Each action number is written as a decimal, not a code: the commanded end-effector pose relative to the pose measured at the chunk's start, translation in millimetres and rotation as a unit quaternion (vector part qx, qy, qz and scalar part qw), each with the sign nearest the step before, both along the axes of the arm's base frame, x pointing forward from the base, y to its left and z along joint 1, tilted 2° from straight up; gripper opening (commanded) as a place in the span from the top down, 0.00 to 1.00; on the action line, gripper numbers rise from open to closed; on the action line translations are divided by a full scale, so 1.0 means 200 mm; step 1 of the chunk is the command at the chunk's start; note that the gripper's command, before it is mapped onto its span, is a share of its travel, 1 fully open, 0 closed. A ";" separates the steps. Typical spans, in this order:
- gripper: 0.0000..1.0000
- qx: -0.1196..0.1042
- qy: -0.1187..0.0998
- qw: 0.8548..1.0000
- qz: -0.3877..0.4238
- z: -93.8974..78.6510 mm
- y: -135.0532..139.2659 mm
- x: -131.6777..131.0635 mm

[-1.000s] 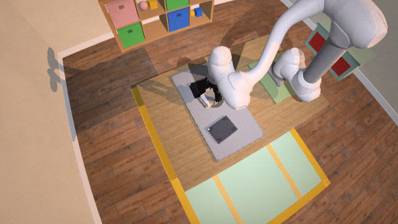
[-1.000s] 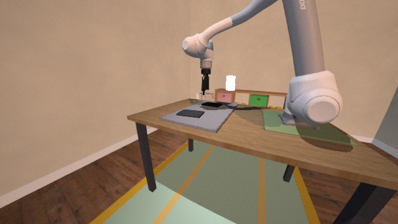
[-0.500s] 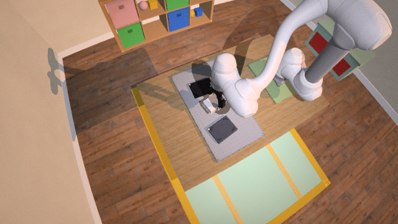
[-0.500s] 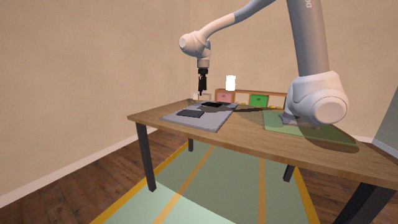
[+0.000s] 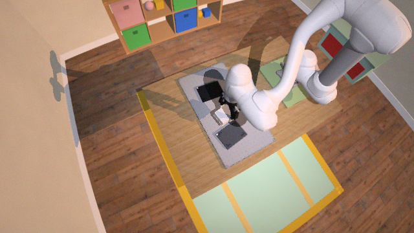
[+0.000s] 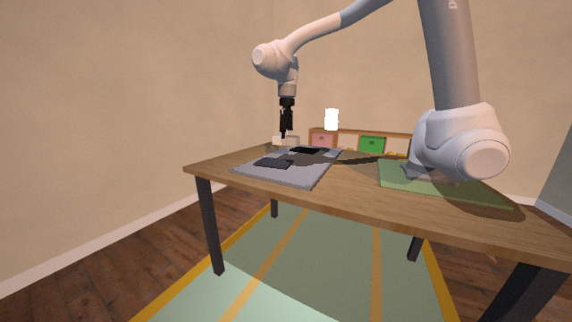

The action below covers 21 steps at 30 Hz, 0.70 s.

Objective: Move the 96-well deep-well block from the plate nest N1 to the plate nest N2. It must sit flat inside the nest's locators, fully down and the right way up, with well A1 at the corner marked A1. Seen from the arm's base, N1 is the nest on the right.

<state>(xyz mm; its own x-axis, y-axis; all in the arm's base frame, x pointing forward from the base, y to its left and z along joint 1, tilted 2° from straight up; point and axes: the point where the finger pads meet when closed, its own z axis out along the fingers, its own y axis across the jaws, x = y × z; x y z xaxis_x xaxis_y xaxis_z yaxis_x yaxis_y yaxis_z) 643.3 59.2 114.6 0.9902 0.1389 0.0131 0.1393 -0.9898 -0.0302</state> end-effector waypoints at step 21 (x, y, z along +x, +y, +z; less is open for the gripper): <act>1.00 0.000 0.000 1.000 0.000 0.01 0.31 0.03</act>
